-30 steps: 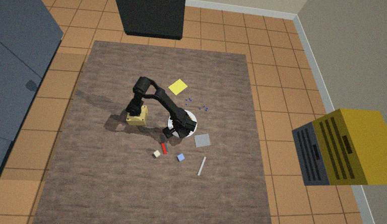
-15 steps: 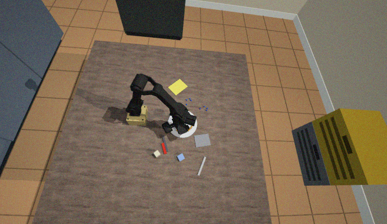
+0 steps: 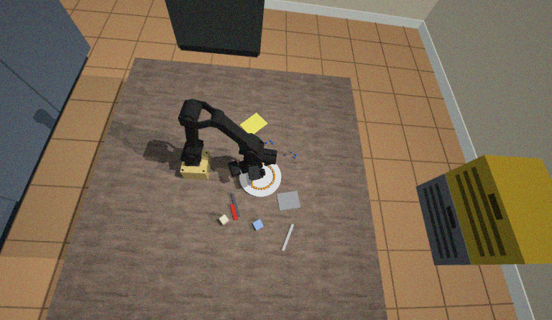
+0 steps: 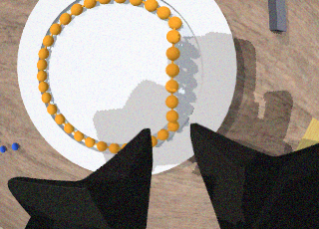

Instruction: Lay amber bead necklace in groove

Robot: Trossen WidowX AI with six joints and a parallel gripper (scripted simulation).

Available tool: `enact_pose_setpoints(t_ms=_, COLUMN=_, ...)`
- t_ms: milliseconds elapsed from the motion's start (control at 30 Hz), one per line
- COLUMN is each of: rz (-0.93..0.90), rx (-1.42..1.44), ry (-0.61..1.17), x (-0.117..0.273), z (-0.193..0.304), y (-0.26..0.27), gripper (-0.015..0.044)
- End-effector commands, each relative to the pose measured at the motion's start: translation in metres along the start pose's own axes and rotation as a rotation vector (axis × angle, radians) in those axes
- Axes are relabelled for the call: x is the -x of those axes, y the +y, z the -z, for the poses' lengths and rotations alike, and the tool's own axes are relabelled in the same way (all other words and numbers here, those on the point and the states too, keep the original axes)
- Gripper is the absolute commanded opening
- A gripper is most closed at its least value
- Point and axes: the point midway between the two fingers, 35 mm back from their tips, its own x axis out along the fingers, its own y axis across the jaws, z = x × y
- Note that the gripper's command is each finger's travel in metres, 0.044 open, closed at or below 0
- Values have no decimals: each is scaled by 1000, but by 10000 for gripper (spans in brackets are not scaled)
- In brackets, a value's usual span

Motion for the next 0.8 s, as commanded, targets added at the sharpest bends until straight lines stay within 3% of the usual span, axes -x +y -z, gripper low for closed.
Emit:
enact_pose_setpoints(t_ms=0, rz=0, rx=0, ry=0, x=0, z=0, y=0, gripper=120)
enact_pose_setpoints(t_ms=767, rz=12, rx=-5, ry=9, x=-32, z=3, y=-3, gripper=120)
